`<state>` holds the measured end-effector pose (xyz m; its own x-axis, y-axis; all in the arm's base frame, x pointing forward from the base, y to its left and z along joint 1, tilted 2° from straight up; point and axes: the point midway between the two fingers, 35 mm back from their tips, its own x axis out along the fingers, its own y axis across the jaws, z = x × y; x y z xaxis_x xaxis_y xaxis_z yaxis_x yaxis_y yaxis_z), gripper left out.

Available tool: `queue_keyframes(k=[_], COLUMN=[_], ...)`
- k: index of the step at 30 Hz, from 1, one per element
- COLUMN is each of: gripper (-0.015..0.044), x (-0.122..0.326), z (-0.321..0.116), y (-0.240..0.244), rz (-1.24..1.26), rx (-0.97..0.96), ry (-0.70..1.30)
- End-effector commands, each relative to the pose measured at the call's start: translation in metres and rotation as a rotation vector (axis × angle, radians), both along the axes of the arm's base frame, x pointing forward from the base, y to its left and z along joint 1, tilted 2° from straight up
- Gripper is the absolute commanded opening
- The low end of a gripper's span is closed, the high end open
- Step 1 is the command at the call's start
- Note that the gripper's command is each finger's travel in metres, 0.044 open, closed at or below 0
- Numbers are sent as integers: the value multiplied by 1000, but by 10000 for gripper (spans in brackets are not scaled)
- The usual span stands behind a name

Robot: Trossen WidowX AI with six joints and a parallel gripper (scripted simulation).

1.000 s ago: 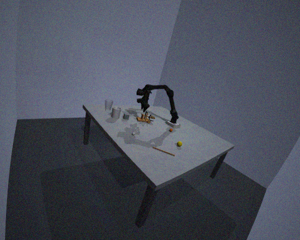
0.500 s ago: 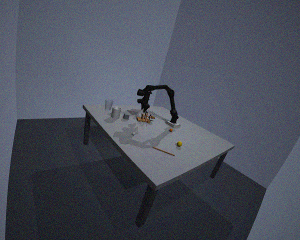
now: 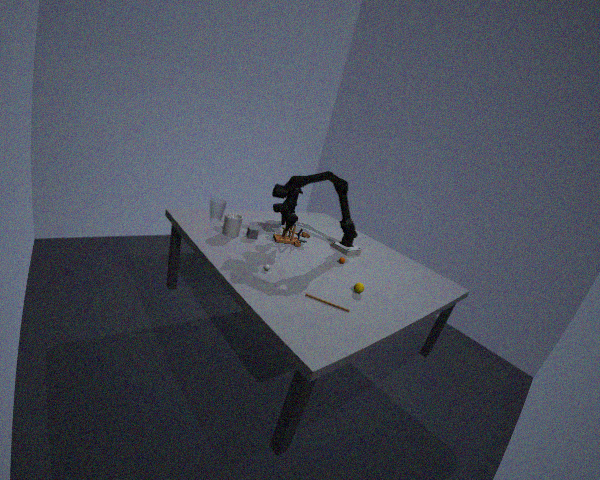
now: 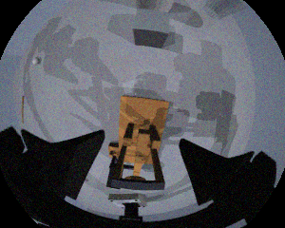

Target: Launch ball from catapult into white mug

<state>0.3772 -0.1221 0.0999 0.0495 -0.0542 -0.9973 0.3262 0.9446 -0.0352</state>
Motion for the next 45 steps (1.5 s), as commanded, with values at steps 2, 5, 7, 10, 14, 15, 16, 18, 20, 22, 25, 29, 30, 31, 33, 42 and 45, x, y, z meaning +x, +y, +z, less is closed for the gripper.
queue_keyframes(k=[2,5,7,10,14,15,16,18,20,22,25,29,30,31,33,42,45], gripper=[440,440,440,440,440,440,440,440,440,440,440,335,309,282,230,111,32], x=[0,0,0,0,0,0,0,0,0,0,0,1,1,1,1,1,1], z=[-11,-15,-19,-24,-30,-32,-33,-36,-40,-43,-44,-40,-40,-40,-40,-40,-15], y=[0,0,0,-1,-1,-1,-1,-1,-1,-1,-1,-2,-2,-2,-2,-2,-1], rz=[6,6,6,6,6,6,6,6,6,6,6,0,0,0,0,0,0], rx=[4,4,4,4,4,4,4,4,4,4,4,1,1,1,1,1,1], ry=[7,7,7,7,7,7,7,7,7,7,7,3,3,3,3,3,2])
